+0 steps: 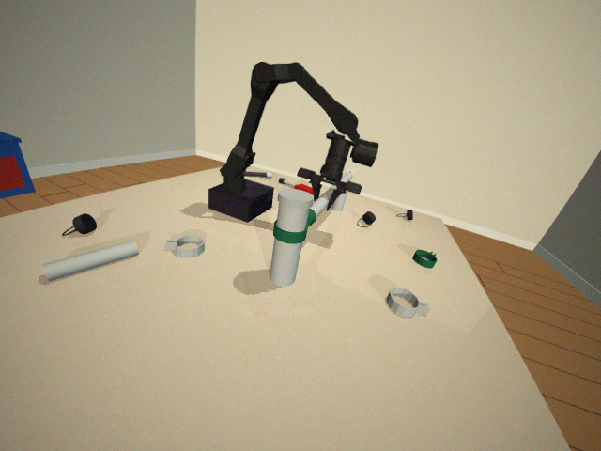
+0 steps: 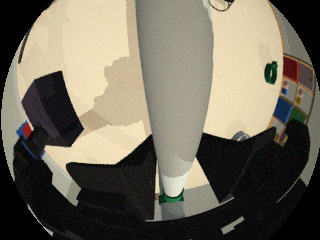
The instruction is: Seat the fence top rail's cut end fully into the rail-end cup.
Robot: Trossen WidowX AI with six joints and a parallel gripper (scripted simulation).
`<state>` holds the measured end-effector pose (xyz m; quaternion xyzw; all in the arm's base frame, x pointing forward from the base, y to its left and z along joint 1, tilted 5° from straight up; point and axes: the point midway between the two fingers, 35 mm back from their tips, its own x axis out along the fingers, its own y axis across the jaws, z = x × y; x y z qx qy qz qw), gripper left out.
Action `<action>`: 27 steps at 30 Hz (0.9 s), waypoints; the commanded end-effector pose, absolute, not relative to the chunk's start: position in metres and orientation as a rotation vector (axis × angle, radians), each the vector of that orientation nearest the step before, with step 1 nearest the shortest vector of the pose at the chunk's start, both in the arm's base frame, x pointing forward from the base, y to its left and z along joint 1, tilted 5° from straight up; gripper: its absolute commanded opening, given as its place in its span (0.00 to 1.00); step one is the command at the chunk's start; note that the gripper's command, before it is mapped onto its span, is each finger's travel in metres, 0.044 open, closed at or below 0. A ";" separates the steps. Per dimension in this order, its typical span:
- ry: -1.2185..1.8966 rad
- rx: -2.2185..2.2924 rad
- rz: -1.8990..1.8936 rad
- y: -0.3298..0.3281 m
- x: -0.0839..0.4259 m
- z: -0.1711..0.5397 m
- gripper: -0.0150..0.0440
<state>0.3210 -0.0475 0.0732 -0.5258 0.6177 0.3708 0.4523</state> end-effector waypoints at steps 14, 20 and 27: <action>1.538 -1.303 0.906 -0.050 0.319 0.078 0.25; 1.539 -1.303 0.905 -0.051 0.318 0.079 0.25; 1.540 -1.304 0.904 -0.052 0.318 0.080 0.25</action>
